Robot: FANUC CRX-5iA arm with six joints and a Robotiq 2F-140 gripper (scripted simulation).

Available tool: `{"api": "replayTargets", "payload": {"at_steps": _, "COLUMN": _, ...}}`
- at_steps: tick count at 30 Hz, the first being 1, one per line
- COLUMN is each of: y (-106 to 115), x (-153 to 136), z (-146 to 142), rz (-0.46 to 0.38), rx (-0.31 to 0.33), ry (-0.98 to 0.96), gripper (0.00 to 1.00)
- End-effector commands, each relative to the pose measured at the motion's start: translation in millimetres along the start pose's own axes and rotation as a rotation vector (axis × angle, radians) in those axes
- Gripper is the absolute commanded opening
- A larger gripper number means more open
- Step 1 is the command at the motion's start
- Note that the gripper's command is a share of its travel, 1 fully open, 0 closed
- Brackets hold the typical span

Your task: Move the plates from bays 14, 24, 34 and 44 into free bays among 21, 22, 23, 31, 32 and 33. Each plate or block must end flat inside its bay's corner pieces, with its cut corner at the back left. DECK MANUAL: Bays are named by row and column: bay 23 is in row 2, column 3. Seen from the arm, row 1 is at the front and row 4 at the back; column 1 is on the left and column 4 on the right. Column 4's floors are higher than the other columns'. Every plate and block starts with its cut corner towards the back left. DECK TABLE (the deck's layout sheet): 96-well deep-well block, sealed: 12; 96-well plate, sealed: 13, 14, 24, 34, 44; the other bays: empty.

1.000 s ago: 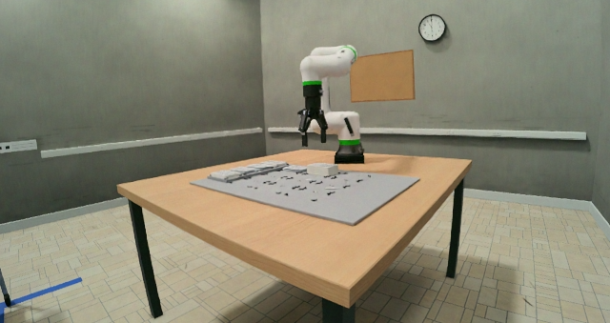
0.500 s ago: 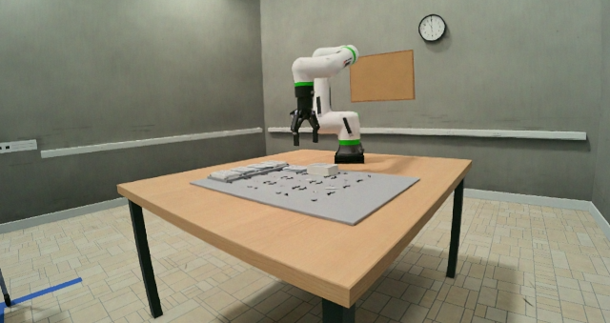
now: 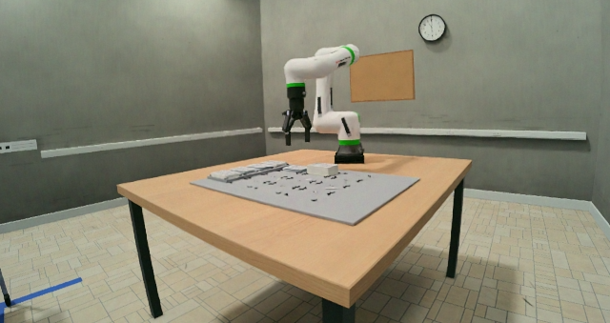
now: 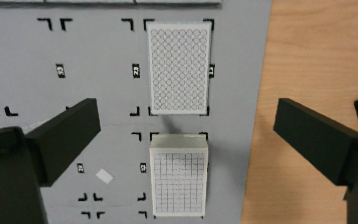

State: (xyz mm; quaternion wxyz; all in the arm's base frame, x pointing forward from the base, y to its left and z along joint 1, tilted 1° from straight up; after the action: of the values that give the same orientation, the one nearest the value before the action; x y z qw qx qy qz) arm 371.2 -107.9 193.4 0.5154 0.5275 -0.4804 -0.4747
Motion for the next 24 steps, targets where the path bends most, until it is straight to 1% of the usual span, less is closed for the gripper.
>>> {"api": "replayTargets", "payload": {"at_steps": 1, "y": 0.6, "x": 12.2, "z": 1.7, "rz": 0.0, "rx": 0.001, "ry": 0.0, "gripper": 1.0}}
{"api": "replayTargets", "payload": {"at_steps": 3, "y": 0.6, "x": 20.1, "z": 3.3, "rz": 0.0, "rx": 0.001, "ry": 0.0, "gripper": 1.0}}
{"api": "replayTargets", "payload": {"at_steps": 5, "y": 0.6, "x": 20.1, "z": 3.3, "rz": 0.0, "rx": 0.001, "ry": 0.0, "gripper": 1.0}}
{"api": "replayTargets", "payload": {"at_steps": 14, "y": 0.6, "x": 55.5, "z": 10.1, "rz": 0.0, "rx": 0.001, "ry": 0.0, "gripper": 1.0}}
{"api": "replayTargets", "payload": {"at_steps": 24, "y": 0.6, "x": 55.4, "z": 10.1, "rz": 0.0, "rx": 0.001, "ry": 0.0, "gripper": 1.0}}
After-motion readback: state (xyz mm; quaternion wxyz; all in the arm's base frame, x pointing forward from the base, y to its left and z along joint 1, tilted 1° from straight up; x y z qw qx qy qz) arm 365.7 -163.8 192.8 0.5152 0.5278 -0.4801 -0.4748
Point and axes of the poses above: the point where the finger pads meet when closed, its own y axis back along the fingers, its own z axis across the jaws, x = y × z, the point moved 8 cm from there along y, back along the fingers, and after that the axes turned 11 degrees about y, right-handed, at the moved point
